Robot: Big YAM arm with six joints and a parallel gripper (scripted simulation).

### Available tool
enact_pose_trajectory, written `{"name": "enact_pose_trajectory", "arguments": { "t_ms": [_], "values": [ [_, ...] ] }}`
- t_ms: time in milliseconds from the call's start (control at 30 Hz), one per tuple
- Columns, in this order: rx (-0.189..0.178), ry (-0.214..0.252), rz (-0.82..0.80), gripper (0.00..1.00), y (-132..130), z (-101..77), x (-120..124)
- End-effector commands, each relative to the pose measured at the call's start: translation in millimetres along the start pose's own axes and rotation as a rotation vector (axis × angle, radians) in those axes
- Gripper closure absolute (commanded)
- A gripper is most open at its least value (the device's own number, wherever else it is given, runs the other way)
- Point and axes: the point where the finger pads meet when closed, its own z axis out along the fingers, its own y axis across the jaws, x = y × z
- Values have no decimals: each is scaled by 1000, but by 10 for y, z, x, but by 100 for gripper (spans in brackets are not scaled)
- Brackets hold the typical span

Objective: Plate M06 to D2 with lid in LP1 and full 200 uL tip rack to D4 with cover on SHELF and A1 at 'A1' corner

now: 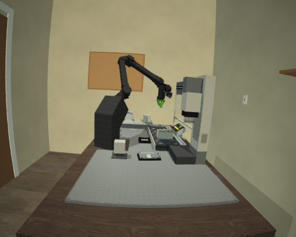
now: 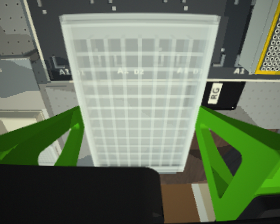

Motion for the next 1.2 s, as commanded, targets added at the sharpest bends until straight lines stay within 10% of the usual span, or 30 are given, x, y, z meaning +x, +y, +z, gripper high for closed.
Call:
{"name": "enact_pose_trajectory", "arguments": {
  "t_ms": [0,1167],
  "values": [
    [-4,-37,-22,100,83,-153,-258],
    [-7,-19,-22,100,90,-104,-138]
  ]
}}
